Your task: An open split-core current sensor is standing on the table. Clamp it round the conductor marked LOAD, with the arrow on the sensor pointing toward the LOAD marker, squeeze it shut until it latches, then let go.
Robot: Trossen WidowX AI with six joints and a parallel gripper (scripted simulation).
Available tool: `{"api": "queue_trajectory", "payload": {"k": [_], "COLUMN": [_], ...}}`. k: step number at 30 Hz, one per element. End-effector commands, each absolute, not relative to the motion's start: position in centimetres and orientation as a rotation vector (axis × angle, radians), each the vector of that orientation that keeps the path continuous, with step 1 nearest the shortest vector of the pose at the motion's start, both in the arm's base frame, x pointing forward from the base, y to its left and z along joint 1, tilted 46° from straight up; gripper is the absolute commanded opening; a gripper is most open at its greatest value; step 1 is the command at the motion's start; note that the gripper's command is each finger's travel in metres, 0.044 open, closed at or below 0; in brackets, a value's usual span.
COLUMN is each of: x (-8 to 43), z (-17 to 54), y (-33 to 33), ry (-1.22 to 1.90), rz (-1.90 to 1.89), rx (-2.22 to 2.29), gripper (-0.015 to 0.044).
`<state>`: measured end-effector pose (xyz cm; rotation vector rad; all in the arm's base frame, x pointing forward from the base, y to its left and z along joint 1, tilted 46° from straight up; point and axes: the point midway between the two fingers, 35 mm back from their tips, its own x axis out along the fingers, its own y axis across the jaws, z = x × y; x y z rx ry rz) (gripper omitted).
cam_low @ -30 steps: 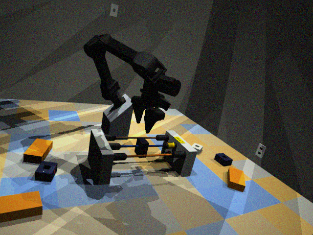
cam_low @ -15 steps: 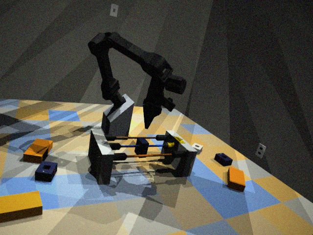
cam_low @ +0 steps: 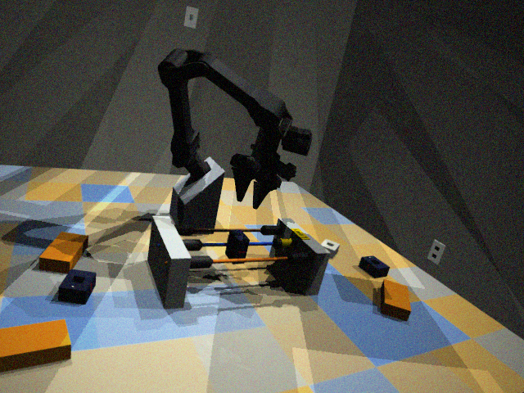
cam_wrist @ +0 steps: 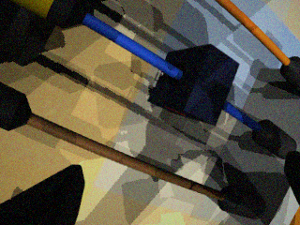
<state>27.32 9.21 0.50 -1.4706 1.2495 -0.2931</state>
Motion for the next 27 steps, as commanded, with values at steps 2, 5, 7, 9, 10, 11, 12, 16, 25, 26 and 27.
{"api": "queue_trajectory", "payload": {"k": [2,5,7,9,10,11,12,16,25,26,27], "x": [22.6,21.9,21.5,21.2,21.0,20.9,20.9,20.9,20.9,20.9,21.3], "z": [-0.5,-0.4,-0.4,-0.4,-0.3,-0.3,-0.3,-0.3,-0.3,-0.3,-0.4], "y": [8.8,8.7,8.6,8.5,8.5,8.5,8.5,8.5,8.5,8.5,8.7], "ry": [0.683,0.585,0.528,0.475,0.451,0.430,0.423,0.423,0.423,0.423,0.474], "rz": [-0.561,-0.564,-0.566,-0.567,-0.567,-0.568,-0.567,-0.567,-0.567,-0.567,-0.574], "rx": [-1.032,-0.939,-0.869,-0.794,-0.755,-0.720,-0.710,-0.709,-0.709,-0.709,-0.765], "gripper": [0.0440,0.0440,0.0440,0.0440,0.0440,0.0440,0.0440,0.0440,0.0440,0.0440,0.0440]}}
